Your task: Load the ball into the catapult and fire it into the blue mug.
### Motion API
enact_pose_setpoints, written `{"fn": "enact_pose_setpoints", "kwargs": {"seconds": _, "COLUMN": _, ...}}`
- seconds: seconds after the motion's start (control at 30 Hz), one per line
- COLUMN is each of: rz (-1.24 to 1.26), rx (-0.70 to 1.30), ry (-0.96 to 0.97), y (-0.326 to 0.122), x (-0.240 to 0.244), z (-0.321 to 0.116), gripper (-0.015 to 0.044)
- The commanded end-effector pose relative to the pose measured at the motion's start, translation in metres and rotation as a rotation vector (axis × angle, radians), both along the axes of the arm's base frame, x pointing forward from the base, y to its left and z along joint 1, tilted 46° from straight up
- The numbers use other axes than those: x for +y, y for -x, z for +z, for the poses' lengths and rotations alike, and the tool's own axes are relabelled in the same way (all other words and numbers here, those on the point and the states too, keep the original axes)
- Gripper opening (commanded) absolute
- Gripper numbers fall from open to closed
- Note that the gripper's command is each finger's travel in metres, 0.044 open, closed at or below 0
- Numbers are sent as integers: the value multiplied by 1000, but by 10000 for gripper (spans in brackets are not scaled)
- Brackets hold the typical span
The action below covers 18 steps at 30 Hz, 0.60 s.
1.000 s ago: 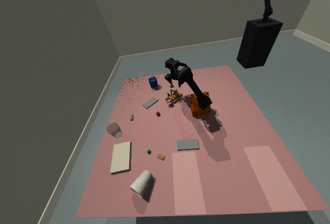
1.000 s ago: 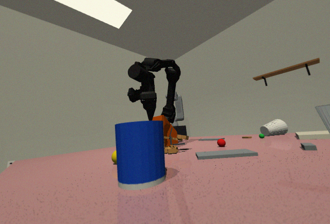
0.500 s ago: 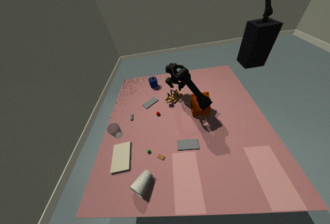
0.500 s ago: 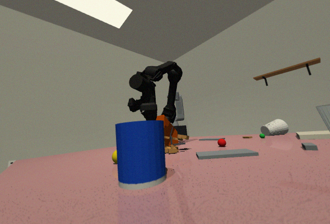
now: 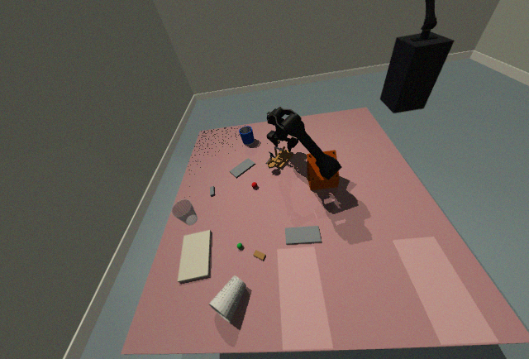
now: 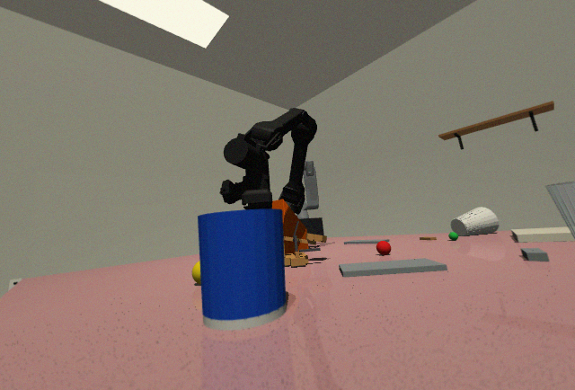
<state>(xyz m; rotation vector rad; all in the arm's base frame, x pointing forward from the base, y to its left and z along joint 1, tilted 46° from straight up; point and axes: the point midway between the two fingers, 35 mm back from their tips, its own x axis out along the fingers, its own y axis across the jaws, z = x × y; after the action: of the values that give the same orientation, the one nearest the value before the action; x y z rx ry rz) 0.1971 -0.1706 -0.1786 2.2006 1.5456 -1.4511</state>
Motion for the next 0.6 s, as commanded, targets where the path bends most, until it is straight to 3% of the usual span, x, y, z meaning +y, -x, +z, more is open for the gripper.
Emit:
{"fn": "enact_pose_setpoints", "kwargs": {"seconds": 0.0, "rz": -2, "rx": 5, "ry": -9, "y": 1, "x": 9, "z": -6, "gripper": 440}}
{"fn": "enact_pose_setpoints", "kwargs": {"seconds": 0.57, "rz": -2, "rx": 4, "ry": -10, "y": 1, "x": 24, "z": -19, "gripper": 440}}
